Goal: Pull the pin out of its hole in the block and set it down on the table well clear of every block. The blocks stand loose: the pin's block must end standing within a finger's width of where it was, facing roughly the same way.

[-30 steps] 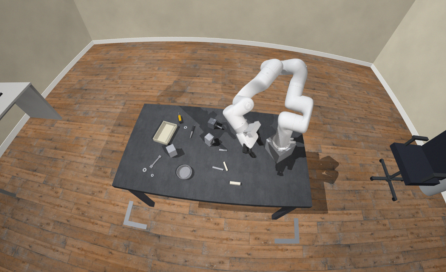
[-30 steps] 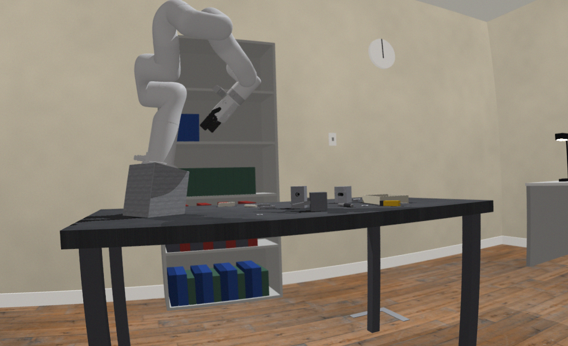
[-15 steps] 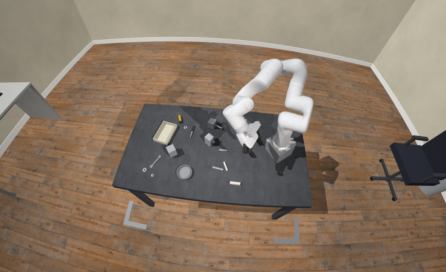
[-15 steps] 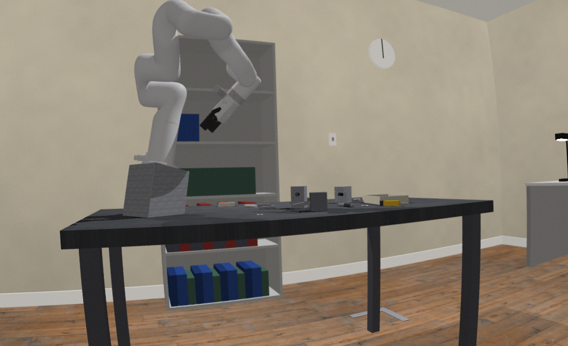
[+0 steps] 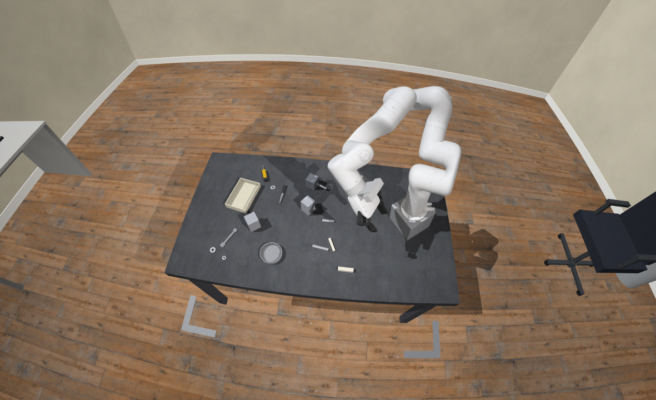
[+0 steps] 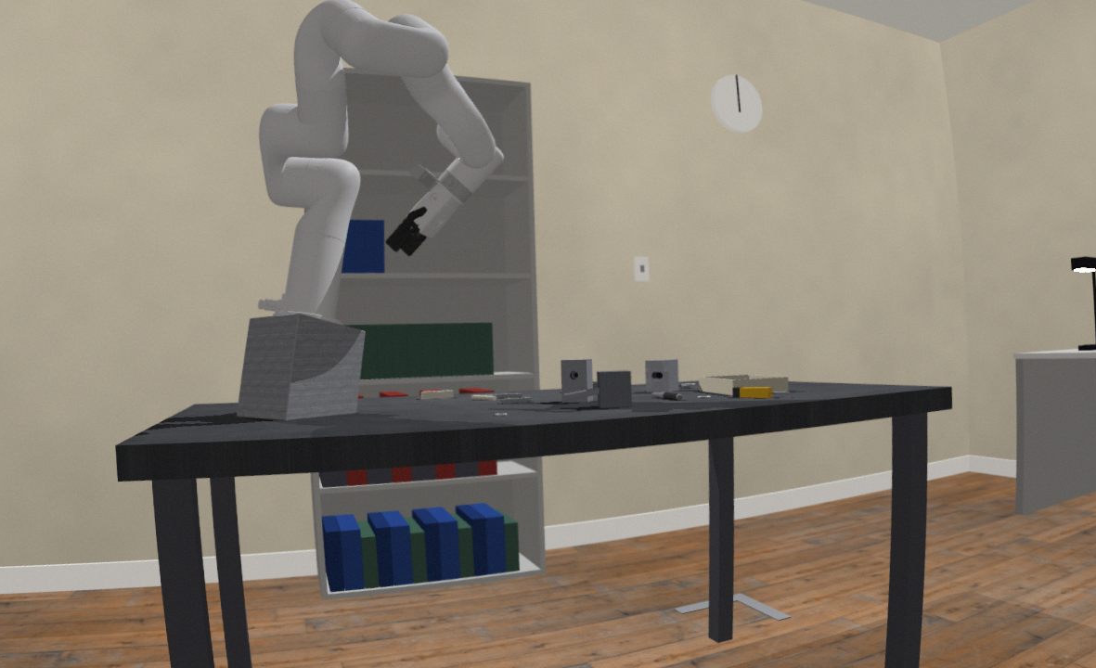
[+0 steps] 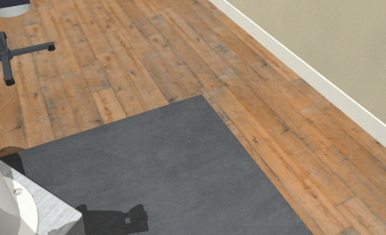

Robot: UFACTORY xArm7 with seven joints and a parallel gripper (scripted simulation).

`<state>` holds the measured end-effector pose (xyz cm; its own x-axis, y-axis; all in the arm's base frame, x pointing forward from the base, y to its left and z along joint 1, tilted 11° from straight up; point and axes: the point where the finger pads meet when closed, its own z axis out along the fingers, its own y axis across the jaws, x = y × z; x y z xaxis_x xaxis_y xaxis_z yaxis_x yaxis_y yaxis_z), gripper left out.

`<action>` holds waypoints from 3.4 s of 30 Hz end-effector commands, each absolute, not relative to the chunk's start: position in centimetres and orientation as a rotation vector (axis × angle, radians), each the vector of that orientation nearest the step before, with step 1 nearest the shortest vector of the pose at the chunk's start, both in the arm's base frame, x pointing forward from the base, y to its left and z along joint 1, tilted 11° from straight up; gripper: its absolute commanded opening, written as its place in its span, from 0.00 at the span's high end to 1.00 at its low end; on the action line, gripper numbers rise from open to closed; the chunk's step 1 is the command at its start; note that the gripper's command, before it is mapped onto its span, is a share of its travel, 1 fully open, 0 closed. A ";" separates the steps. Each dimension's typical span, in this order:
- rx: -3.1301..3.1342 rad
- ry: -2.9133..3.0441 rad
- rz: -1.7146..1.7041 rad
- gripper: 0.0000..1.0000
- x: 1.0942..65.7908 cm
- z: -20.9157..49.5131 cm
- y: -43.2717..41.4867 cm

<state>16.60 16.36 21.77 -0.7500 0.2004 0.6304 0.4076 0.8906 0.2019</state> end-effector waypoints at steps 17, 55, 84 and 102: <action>-0.436 -2.431 -0.439 0.57 16.7 21.9 16.4; -0.443 -2.445 -0.458 0.57 17.8 21.5 16.1; -0.599 -2.886 -0.560 0.57 39.0 9.6 0.9; -0.537 -3.194 -0.269 0.57 44.7 3.6 -14.7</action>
